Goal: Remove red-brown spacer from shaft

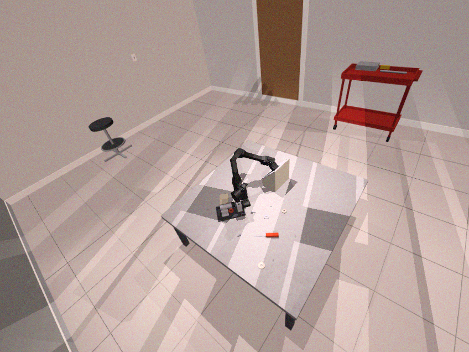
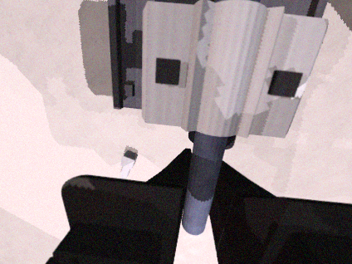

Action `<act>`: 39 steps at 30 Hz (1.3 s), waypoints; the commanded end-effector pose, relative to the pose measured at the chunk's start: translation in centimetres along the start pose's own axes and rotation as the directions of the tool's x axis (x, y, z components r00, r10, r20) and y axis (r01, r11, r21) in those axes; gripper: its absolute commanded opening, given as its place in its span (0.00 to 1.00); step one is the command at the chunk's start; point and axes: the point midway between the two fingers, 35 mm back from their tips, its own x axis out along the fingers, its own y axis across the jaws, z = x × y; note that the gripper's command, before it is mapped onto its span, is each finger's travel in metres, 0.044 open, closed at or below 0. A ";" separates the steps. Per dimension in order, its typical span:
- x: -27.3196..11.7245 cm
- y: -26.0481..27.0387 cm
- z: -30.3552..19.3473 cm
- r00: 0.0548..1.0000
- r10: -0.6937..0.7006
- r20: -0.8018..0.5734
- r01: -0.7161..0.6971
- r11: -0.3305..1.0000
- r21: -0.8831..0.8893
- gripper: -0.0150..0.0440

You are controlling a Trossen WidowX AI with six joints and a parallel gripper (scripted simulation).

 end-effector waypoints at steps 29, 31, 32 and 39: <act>0.0 -0.1 1.2 1.000 -0.005 0.007 0.005 1.000 -0.001 0.25; 0.0 -0.1 1.2 1.000 -0.005 0.007 0.005 1.000 -0.001 0.25; 0.0 -0.1 1.2 1.000 -0.005 0.007 0.005 1.000 -0.001 0.25; 0.0 0.0 0.8 1.000 -0.001 -0.002 0.001 1.000 -0.003 0.52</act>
